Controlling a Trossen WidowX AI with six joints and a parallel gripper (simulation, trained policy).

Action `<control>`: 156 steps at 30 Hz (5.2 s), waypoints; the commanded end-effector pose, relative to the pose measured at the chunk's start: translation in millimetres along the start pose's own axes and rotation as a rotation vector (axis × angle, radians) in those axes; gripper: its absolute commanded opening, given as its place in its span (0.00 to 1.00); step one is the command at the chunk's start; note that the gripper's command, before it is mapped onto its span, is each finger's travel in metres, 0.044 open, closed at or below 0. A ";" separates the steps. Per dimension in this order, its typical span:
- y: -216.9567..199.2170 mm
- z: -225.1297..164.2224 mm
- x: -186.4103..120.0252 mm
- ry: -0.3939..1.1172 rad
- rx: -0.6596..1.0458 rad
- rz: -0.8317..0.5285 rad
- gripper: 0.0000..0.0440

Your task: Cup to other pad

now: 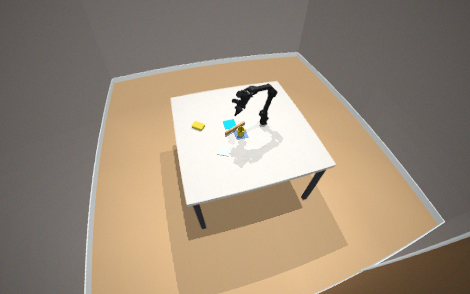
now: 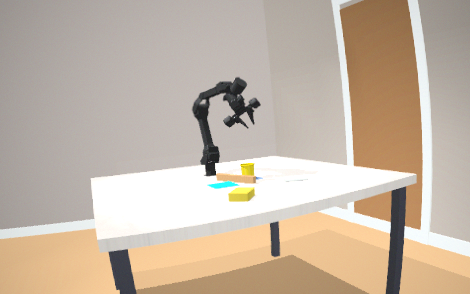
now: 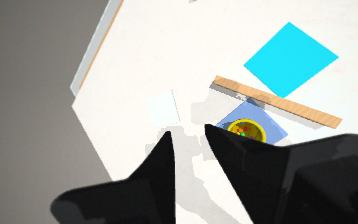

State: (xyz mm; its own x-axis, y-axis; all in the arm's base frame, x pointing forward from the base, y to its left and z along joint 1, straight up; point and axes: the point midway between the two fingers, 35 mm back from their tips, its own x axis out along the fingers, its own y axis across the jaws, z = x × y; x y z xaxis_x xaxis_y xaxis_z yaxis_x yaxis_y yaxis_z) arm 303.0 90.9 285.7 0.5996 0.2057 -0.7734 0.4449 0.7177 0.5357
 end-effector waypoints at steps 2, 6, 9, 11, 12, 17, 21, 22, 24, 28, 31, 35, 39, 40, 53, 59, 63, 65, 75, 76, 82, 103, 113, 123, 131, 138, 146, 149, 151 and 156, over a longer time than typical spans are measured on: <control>-0.5 -6.8 2.5 0.045 0.050 -0.047 0.32; -4.2 -11.8 6.1 0.076 0.084 -0.097 0.31; -7.9 -15.3 9.1 0.097 0.106 -0.138 0.31; -10.9 -17.5 11.3 0.110 0.118 -0.166 0.31; -12.5 -18.7 12.5 0.117 0.124 -0.180 0.31; -21.9 -24.6 19.1 0.149 0.147 -0.255 0.33; -30.6 -29.4 24.6 0.174 0.162 -0.316 0.34; -32.8 -30.6 25.9 0.180 0.165 -0.332 0.34; -37.4 -33.0 28.3 0.193 0.172 -0.363 0.34; -46.6 -37.7 32.9 0.216 0.184 -0.424 0.34; -53.5 -41.1 36.2 0.231 0.193 -0.470 0.35; -62.5 -45.4 40.6 0.248 0.206 -0.529 0.35; -71.1 -49.5 45.3 0.259 0.221 -0.583 0.36; -73.2 -50.5 46.5 0.260 0.225 -0.595 0.36; -97.1 -65.6 64.6 0.264 0.268 -0.710 0.38; -107.5 -73.4 75.0 0.263 0.278 -0.749 0.38; -114.3 -78.5 82.5 0.261 0.280 -0.769 0.39; -117.7 -81.1 86.3 0.261 0.280 -0.777 0.39; -135.4 -93.6 107.3 0.265 0.259 -0.804 0.40; -137.3 -94.9 109.6 0.266 0.255 -0.806 0.40; -149.0 -103.1 123.6 0.279 0.225 -0.808 0.40; -147.2 -90.9 124.6 0.260 0.178 -0.733 0.00; -134.6 -69.8 104.9 0.222 0.263 -0.686 0.02; -126.7 -40.3 90.7 0.165 0.350 -0.633 0.04; -128.5 -11.8 87.7 0.105 0.412 -0.590 0.02; -137.2 12.5 90.8 0.049 0.457 -0.562 0.01; -153.8 33.9 99.4 -0.001 0.499 -0.549 0.00; -161.2 39.1 103.8 -0.014 0.512 -0.547 0.00; -166.3 41.7 106.8 -0.022 0.520 -0.547 0.00; -179.4 45.0 114.7 -0.037 0.538 -0.549 0.00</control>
State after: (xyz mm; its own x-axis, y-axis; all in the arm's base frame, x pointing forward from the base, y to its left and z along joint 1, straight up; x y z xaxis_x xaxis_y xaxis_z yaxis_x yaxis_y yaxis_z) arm 321.8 -37.3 123.0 0.2161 -0.1058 -0.9706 0.9386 0.2962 0.1766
